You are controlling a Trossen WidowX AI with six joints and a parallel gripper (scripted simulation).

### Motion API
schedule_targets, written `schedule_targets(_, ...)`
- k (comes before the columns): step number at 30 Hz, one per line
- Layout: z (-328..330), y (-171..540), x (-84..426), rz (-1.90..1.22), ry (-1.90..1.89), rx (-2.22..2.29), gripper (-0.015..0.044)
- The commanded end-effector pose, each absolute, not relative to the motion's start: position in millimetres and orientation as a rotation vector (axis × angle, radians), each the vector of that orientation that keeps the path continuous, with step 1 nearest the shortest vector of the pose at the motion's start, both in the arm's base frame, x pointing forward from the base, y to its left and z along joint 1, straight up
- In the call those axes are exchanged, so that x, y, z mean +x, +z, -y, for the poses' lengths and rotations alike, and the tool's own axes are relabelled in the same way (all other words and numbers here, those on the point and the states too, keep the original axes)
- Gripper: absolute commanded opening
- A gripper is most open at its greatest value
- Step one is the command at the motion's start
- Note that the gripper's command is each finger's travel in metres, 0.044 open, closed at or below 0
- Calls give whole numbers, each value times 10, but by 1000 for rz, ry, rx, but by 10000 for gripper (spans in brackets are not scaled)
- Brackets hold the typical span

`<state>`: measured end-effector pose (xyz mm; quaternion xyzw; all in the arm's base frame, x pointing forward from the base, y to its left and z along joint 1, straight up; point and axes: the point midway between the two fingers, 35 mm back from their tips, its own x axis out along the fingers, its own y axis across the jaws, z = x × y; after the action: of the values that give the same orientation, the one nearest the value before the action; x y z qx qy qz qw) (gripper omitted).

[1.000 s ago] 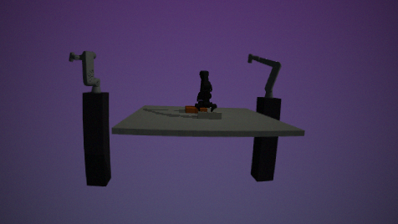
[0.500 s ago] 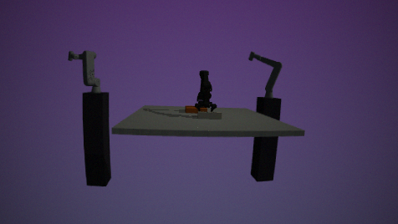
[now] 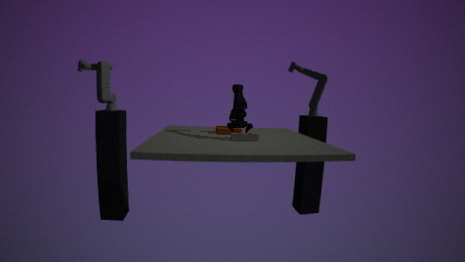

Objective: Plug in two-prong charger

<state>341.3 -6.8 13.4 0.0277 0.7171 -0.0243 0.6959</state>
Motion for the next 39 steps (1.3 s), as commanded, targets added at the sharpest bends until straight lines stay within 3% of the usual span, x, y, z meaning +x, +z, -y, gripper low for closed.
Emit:
schedule_targets(1,65,121,3355,-1605,-58,64,440)
schedule_targets(39,33,107,2949,-1609,-58,64,440)
